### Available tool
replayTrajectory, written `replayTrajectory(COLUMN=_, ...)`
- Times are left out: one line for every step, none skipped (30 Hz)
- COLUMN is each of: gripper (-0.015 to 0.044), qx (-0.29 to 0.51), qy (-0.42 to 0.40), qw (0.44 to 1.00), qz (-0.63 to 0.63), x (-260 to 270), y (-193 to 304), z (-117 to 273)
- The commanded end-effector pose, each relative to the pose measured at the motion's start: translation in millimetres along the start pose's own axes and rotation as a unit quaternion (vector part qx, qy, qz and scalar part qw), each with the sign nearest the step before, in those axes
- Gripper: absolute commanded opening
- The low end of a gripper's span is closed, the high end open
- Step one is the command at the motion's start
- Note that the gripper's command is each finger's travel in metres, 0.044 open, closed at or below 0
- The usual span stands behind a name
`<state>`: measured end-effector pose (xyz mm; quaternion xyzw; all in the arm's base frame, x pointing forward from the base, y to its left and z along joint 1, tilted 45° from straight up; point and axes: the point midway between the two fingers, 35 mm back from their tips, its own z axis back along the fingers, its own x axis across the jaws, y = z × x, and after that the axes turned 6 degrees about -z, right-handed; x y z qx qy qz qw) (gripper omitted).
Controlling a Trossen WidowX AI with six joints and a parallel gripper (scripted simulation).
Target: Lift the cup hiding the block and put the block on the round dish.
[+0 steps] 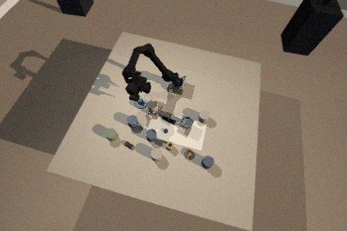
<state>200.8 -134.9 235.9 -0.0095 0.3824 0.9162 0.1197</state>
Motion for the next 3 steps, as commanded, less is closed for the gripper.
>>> replayTrajectory(gripper=0.044, qx=0.002, qy=-0.001, qw=1.0, qz=0.0, x=-1.2, y=0.1, z=1.5)
replayTrajectory(gripper=0.044, qx=0.002, qy=-0.001, qw=1.0, qz=0.0, x=-1.2, y=0.1, z=1.5)
replayTrajectory(gripper=0.044, qx=0.002, qy=-0.001, qw=1.0, qz=0.0, x=-1.2, y=0.1, z=1.5)
